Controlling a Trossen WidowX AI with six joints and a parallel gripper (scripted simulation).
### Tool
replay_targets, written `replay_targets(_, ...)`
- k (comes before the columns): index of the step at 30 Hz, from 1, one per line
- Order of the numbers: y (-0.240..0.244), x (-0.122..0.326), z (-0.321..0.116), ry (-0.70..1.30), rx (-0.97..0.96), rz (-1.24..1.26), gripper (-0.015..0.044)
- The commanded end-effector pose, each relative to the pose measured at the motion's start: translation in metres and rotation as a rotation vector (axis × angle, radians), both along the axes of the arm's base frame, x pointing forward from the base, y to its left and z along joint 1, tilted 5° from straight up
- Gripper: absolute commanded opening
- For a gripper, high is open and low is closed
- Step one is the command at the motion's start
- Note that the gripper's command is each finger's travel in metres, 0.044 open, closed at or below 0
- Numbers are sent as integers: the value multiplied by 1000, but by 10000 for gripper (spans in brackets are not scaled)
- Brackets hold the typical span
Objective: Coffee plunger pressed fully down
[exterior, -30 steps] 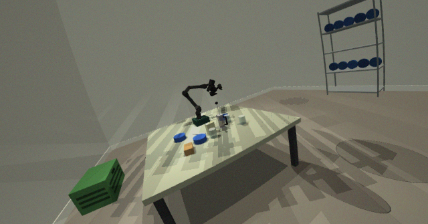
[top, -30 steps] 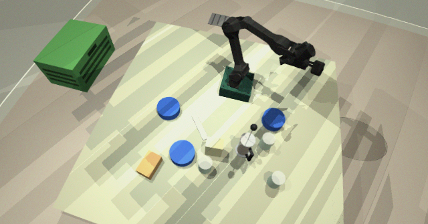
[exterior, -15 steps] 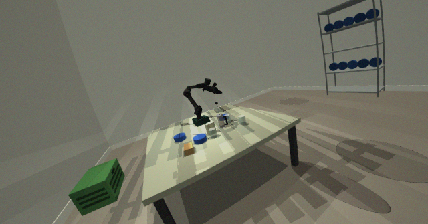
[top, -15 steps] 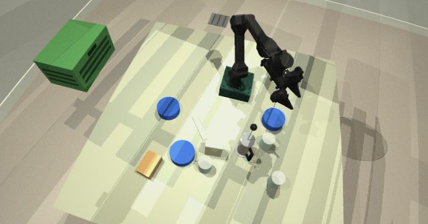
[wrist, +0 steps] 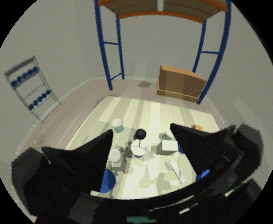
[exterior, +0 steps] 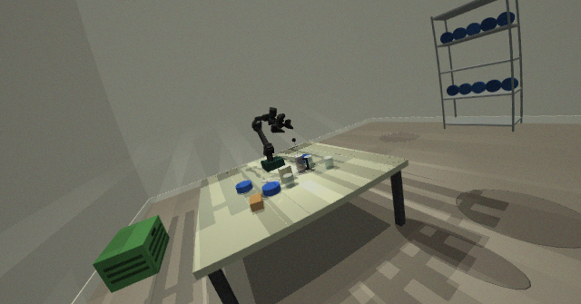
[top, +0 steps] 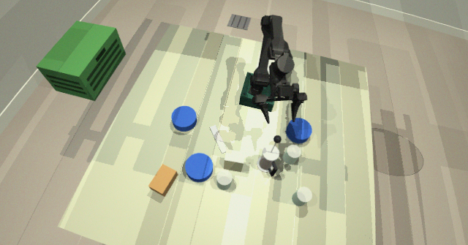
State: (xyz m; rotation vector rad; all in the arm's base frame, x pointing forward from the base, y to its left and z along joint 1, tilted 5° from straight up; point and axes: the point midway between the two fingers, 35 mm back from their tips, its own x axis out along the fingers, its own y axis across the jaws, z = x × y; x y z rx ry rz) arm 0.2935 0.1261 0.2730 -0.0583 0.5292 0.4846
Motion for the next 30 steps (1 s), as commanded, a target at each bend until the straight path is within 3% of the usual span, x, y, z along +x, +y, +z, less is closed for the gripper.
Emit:
replay_targets(1,-2,1,-28,17,-2,-20,440)
replay_targets(4,-1,-1,-50,17,-1,-17,440)
replay_targets(30,14,25,-67,15,0,-14,440)
